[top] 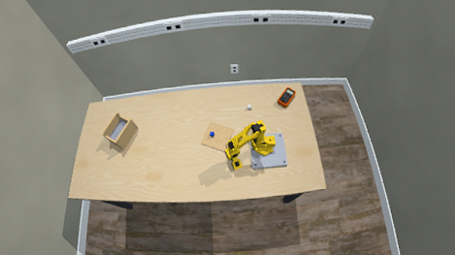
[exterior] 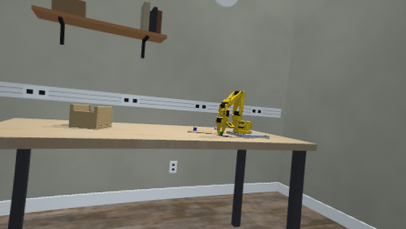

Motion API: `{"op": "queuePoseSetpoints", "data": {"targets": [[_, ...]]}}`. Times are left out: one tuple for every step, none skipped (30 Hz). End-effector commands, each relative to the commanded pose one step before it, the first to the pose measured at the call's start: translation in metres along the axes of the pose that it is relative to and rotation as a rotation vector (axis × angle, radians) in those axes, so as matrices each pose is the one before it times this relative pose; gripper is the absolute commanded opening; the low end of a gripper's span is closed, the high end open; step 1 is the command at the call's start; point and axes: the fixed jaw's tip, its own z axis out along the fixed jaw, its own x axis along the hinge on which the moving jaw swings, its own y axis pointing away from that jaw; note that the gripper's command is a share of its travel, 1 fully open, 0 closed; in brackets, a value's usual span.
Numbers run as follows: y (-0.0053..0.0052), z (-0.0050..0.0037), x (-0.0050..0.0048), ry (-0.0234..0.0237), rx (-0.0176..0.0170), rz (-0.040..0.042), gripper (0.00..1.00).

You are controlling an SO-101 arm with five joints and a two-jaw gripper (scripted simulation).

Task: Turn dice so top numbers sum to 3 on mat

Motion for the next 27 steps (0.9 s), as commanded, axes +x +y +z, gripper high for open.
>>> {"op": "queuePoseSetpoints", "data": {"targets": [[0.00509,0.003722,0.000883,-0.00132,-0.02426,-0.00338,0.12],[0.00000,0.000000,0.000000,0.00000,0.00000,0.00000,0.13],[0.00000,0.000000,0.000000,0.00000,0.00000,0.00000,0.14],[0.00000,0.000000,0.000000,0.00000,0.00000,0.00000,0.15],[0.00000,0.000000,0.000000,0.00000,0.00000,0.00000,0.16],[0.00000,0.000000,0.000000,0.00000,0.00000,0.00000,0.17],[0.00000,0.000000,0.000000,0.00000,0.00000,0.00000,0.18],[0.00000,0.000000,0.000000,0.00000,0.00000,0.00000,0.19],[0.00000,0.000000,0.000000,0.00000,0.00000,0.00000,0.20],[0.00000,0.000000,0.000000,0.00000,0.00000,0.00000,0.20],[0.00000,0.000000,0.000000,0.00000,0.00000,0.00000,0.20],[0.00000,0.000001,0.000000,0.00000,0.00000,0.00000,0.21],[0.00000,0.000000,0.000000,0.00000,0.00000,0.00000,0.22],[0.00000,0.000000,0.000000,0.00000,0.00000,0.00000,0.23],[0.00000,0.000000,0.000000,0.00000,0.00000,0.00000,0.24],[0.00000,0.000000,0.000000,0.00000,0.00000,0.00000,0.25],[0.00000,0.000000,0.000000,0.00000,0.00000,0.00000,0.26],[0.00000,0.000000,0.000000,0.00000,0.00000,0.00000,0.27],[0.00000,0.000000,0.000000,0.00000,0.00000,0.00000,0.28],[0.00000,0.000000,0.000000,0.00000,0.00000,0.00000,0.28],[0.00000,0.000000,0.000000,0.00000,0.00000,0.00000,0.29],[0.00000,0.000000,0.000000,0.00000,0.00000,0.00000,0.29],[0.00000,0.000000,0.000000,0.00000,0.00000,0.00000,0.29],[0.00000,0.000000,0.000000,0.00000,0.00000,0.00000,0.29],[0.00000,0.000000,0.000000,0.00000,0.00000,0.00000,0.29],[0.00000,0.000000,0.000000,0.00000,0.00000,0.00000,0.29],[0.00000,0.000000,0.000000,0.00000,0.00000,0.00000,0.29]]}}
